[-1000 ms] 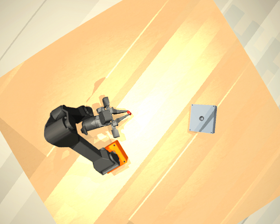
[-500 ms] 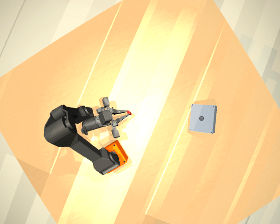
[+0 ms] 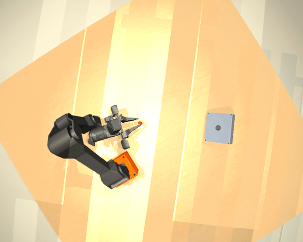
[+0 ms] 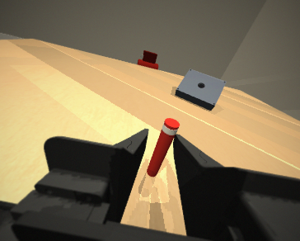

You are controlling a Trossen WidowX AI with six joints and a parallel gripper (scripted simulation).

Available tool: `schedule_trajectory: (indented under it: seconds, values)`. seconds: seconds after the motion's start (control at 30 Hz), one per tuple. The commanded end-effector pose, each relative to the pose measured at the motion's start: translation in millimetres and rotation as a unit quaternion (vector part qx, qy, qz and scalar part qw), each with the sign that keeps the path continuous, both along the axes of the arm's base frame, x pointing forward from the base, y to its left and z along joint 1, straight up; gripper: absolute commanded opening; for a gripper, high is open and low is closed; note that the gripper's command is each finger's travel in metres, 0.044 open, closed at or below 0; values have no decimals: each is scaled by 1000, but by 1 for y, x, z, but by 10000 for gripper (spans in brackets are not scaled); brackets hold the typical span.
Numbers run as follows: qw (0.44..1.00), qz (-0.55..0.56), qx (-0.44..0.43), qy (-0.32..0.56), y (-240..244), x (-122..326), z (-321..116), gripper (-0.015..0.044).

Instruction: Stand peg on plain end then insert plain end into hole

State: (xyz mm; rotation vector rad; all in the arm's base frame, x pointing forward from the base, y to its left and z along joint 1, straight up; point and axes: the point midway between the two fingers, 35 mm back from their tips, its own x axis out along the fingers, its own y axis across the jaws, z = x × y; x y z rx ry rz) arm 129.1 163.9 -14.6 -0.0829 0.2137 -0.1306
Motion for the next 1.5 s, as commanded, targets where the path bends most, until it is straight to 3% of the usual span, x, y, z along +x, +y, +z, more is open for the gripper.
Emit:
schedule_trajectory:
  seconds: [0.0, 0.47, 0.87, 1.03, 1.47]
  values:
    - [1000, 0, 0, 0, 0, 0, 0, 130]
    - [1000, 0, 0, 0, 0, 0, 0, 130]
    - [1000, 0, 0, 0, 0, 0, 0, 440]
    - [1000, 0, 0, 0, 1, 0, 2, 440]
    - [1000, 0, 1, 0, 4, 0, 144, 440]
